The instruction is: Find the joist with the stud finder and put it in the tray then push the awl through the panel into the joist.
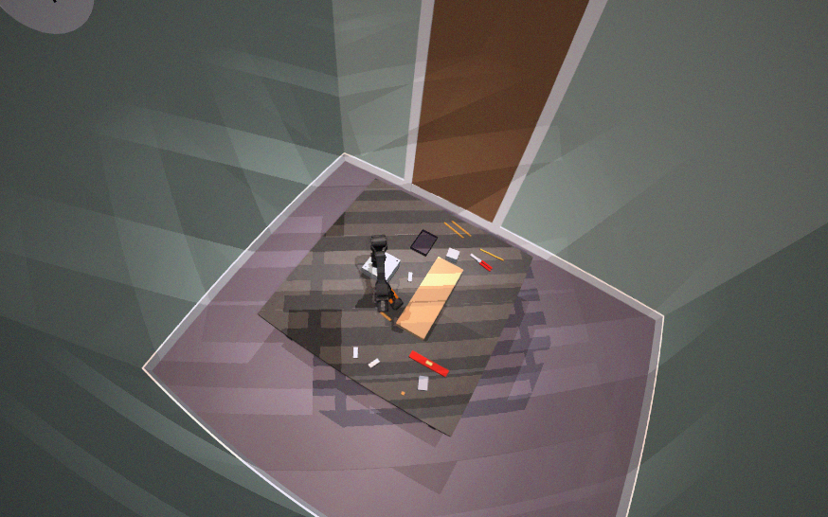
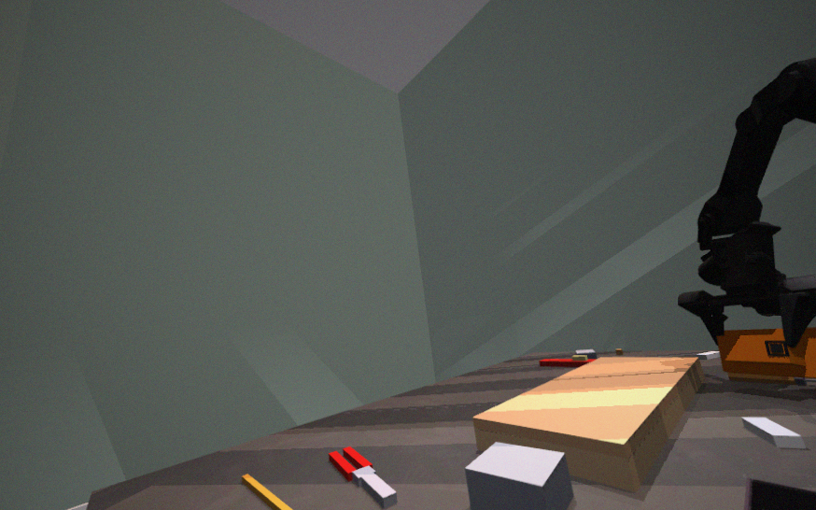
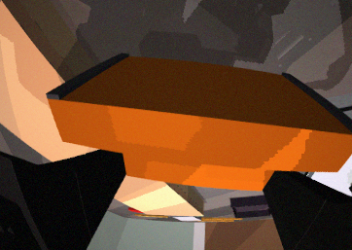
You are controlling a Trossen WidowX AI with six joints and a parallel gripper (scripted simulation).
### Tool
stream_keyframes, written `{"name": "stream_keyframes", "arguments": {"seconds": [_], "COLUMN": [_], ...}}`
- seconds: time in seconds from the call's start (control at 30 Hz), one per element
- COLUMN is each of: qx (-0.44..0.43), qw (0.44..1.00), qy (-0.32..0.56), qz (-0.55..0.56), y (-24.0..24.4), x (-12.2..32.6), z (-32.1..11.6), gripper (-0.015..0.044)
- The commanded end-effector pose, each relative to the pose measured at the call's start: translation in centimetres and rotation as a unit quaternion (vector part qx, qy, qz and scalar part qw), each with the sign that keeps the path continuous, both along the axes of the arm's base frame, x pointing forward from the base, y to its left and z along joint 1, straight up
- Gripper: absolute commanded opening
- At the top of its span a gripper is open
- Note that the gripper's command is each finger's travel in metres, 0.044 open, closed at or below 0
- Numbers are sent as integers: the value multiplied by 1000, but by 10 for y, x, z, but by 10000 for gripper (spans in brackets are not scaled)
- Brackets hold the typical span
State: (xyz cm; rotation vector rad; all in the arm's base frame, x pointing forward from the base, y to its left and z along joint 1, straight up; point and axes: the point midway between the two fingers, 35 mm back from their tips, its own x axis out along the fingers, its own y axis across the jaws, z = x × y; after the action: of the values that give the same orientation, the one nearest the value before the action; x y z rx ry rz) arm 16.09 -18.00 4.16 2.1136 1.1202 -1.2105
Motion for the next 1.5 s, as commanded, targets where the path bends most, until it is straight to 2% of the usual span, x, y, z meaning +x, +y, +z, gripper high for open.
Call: {"name": "stream_keyframes", "arguments": {"seconds": [0.0,1.47], "qx": [8,119], "qw": [1000,989], "qy": [-11,-88], "qz": [1,2], "y": [-2,-6], "x": [1,-2], "z": [2,-3], "gripper": [0,0]}}
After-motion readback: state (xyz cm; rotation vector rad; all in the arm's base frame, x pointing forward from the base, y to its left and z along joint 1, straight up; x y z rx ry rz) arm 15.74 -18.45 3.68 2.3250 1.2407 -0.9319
